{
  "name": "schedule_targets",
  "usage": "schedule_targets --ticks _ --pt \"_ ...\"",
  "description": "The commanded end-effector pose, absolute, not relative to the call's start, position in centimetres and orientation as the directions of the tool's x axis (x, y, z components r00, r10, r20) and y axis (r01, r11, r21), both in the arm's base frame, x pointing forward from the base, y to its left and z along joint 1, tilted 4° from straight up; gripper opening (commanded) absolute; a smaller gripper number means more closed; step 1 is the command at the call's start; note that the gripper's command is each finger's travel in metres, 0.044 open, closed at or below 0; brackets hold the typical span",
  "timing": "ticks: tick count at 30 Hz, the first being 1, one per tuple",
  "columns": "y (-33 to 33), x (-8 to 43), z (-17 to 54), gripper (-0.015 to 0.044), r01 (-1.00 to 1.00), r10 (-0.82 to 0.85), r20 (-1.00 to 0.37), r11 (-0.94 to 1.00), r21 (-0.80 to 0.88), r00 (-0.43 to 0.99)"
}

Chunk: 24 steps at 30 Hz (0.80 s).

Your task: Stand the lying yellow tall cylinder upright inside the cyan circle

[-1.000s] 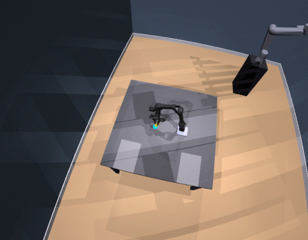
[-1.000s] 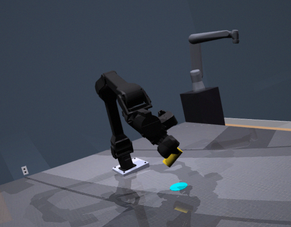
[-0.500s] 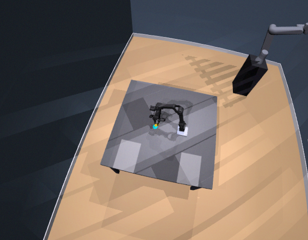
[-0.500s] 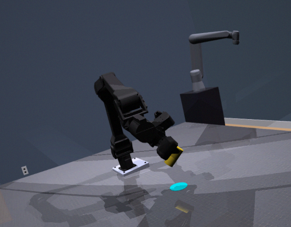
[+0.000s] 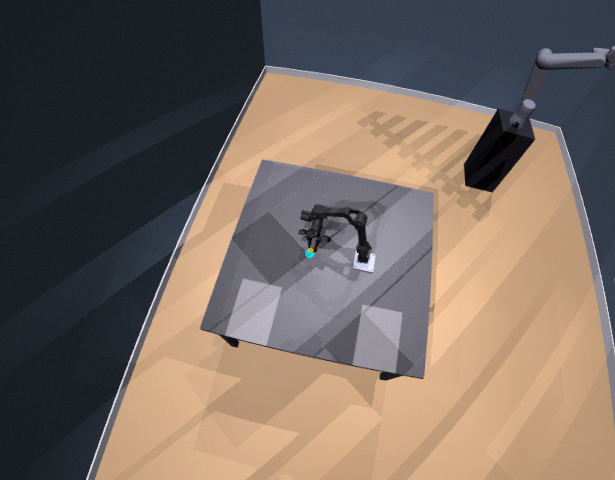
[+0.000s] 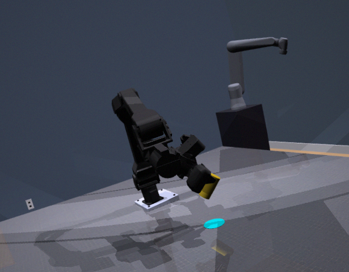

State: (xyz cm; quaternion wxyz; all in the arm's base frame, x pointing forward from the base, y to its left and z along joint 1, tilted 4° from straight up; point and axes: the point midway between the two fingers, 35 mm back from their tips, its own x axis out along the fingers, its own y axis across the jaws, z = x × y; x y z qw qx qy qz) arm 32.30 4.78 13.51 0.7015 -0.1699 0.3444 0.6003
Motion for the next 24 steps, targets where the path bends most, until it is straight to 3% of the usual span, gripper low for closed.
schedule_targets --ticks 1,24 --pt "4.70 32.18 13.42 0.0105 -0.960 0.748 -0.662 0.221 0.173 0.053" --pt "4.17 32.25 13.83 0.0105 -0.964 0.835 -0.536 0.231 0.128 0.129"
